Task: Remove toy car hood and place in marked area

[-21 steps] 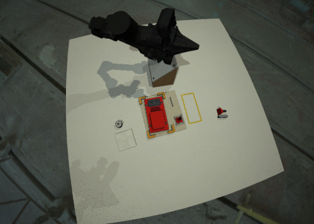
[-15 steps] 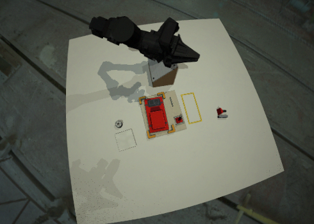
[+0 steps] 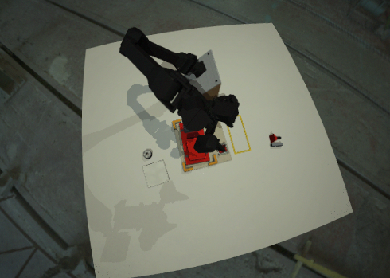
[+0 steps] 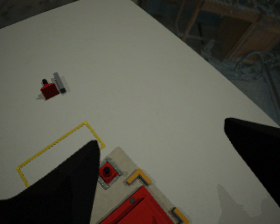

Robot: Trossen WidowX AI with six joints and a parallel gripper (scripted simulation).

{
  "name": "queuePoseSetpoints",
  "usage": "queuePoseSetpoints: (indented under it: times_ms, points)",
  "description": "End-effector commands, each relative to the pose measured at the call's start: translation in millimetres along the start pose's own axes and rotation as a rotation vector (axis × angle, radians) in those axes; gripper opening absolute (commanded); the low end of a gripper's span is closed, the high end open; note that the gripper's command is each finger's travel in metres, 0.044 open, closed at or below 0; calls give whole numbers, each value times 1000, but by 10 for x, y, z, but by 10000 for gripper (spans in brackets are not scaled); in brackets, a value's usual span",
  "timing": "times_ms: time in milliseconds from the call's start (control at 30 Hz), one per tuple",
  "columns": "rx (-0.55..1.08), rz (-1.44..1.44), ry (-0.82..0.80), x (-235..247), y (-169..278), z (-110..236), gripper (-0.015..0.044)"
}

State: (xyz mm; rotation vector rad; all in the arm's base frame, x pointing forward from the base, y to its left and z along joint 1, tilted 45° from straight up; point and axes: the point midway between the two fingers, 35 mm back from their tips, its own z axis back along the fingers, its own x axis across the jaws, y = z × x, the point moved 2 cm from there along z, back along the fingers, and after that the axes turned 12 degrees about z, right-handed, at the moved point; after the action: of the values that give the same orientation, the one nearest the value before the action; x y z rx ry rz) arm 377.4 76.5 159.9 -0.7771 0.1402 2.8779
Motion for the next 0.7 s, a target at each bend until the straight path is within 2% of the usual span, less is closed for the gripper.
queuePoseSetpoints:
  times_ms: [0,167,367,667]
  points:
    - [173,-239,-51,70,361,-249,440]
    - [483,-627,-57,236,964,-554,440]
    - [845,-1002,59,511,1617,-762,440]
    - [883,-1037,80,579,1664,-781,440]
